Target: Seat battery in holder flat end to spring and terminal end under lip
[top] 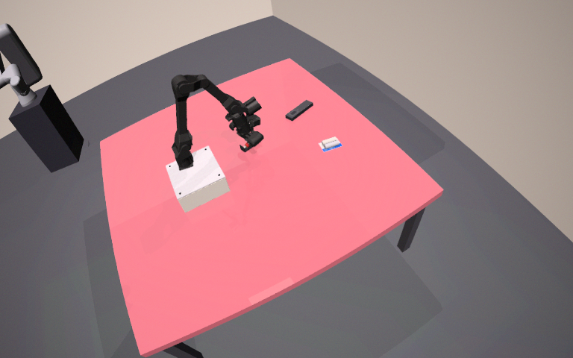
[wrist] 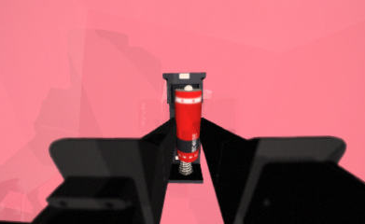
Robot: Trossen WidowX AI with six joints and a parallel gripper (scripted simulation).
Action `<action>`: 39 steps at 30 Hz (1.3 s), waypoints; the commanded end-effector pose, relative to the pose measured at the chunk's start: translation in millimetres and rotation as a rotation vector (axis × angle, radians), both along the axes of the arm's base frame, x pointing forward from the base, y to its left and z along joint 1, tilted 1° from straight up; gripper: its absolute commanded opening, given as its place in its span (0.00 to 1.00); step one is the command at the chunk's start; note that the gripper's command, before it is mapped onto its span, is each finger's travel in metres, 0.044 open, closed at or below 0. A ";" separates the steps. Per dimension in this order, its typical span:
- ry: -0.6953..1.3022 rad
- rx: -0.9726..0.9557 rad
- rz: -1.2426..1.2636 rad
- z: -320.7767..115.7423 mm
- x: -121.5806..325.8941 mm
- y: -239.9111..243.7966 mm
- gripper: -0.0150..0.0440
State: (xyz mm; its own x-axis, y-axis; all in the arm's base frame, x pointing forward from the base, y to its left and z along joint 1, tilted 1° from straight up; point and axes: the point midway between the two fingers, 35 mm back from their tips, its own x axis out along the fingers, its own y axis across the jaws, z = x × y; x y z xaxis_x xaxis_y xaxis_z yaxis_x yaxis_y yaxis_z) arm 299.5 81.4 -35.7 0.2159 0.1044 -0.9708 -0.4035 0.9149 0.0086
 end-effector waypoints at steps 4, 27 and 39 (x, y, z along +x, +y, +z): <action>0.061 -0.027 -0.002 -4.8 -4.4 -1.1 0.37; 0.182 -0.080 0.008 -4.1 -4.8 0.3 0.37; 0.202 -0.088 0.008 -3.8 -2.7 1.3 0.37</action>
State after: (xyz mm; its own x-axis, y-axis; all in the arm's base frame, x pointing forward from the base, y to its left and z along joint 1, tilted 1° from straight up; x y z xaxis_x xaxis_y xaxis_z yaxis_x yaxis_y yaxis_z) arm 299.6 83.3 -37.7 0.0355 0.0269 -0.9990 -0.4121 0.9111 0.0099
